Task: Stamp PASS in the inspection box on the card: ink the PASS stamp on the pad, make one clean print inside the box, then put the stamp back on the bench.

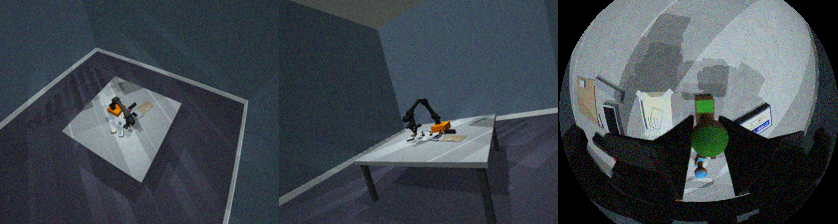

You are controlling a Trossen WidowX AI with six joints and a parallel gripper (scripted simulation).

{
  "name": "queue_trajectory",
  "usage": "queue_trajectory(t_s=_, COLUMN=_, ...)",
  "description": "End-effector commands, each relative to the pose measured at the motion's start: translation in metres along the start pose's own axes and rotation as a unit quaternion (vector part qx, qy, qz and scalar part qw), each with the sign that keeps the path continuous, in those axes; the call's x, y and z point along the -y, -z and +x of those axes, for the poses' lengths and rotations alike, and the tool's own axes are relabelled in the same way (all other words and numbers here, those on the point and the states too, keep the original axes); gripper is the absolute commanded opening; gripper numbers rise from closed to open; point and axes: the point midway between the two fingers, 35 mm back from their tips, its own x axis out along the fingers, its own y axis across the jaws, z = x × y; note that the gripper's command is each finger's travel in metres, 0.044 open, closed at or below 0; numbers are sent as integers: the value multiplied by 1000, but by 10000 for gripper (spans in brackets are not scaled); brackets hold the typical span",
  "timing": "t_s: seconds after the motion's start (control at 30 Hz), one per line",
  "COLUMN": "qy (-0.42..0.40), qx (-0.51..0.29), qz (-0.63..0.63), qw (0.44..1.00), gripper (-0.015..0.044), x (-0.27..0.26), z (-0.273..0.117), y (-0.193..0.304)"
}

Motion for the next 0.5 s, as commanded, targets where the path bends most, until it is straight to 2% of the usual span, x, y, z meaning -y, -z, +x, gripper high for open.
queue_trajectory(t_s=0.0, qy=2, qx=0, qz=2, qw=1000, gripper=0, x=-9, z=-2, y=-1)
queue_trajectory(t_s=0.47, qy=-2, qx=0, qz=2, qw=1000, gripper=0, x=-103, z=-6, y=4)
